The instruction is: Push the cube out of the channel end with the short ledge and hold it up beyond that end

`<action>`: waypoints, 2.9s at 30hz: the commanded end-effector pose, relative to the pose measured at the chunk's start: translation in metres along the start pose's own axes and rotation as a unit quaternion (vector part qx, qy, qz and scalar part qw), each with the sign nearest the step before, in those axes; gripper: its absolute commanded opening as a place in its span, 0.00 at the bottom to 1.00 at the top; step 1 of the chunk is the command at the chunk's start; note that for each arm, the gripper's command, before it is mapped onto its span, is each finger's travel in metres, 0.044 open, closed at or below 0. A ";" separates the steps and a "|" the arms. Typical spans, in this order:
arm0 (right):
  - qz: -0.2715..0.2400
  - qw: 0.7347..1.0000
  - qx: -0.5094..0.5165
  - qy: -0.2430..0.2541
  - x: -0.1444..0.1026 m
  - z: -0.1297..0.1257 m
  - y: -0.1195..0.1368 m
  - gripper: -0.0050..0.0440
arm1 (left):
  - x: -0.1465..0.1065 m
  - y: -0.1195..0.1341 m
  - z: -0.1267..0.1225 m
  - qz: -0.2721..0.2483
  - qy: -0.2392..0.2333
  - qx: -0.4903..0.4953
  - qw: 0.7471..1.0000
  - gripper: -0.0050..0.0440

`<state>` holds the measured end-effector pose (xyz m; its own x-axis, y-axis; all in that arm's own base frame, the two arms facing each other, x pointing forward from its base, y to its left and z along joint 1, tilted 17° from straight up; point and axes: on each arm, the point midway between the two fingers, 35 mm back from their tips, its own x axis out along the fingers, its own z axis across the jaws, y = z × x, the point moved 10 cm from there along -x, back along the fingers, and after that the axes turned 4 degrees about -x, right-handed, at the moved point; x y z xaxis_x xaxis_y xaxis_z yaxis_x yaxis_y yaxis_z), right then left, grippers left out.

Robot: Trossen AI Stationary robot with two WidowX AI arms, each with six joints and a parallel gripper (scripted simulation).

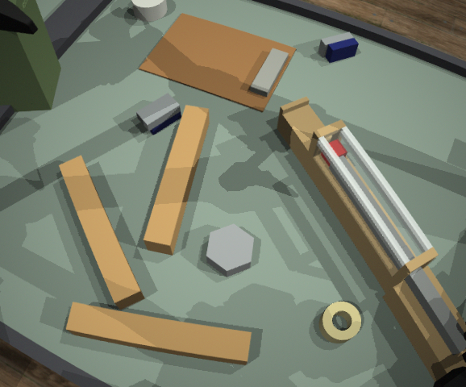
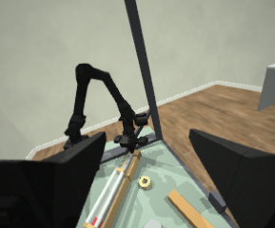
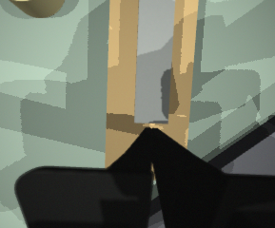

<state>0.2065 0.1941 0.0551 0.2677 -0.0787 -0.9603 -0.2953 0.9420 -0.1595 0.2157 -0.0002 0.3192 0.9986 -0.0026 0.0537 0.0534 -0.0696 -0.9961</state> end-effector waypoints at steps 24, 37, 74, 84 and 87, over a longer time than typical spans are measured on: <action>0.004 1.000 0.003 -0.013 0.001 0.001 -0.026 0.10 | -0.001 -0.005 0.000 -0.009 0.000 0.001 1.000 0.92; 0.004 1.000 0.003 -0.013 0.004 0.000 -0.037 0.10 | -0.001 -0.005 0.000 -0.009 0.000 0.001 1.000 0.92; 0.002 1.000 0.003 -0.013 0.015 -0.002 -0.069 0.10 | -0.001 -0.005 0.000 -0.009 0.000 0.001 1.000 0.92; 0.003 1.000 0.002 -0.015 0.007 -0.001 -0.065 0.10 | -0.001 -0.005 0.000 -0.009 0.000 0.001 1.000 0.92; 0.005 1.000 0.003 -0.018 0.001 0.000 -0.064 0.10 | -0.001 -0.005 0.000 -0.009 0.000 0.001 1.000 0.92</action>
<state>0.2246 0.1300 0.0509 0.2674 -0.0770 -0.9605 -0.2996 0.9408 -0.1588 0.2157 -0.0002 0.3192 0.9986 -0.0026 0.0537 0.0534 -0.0696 -0.9961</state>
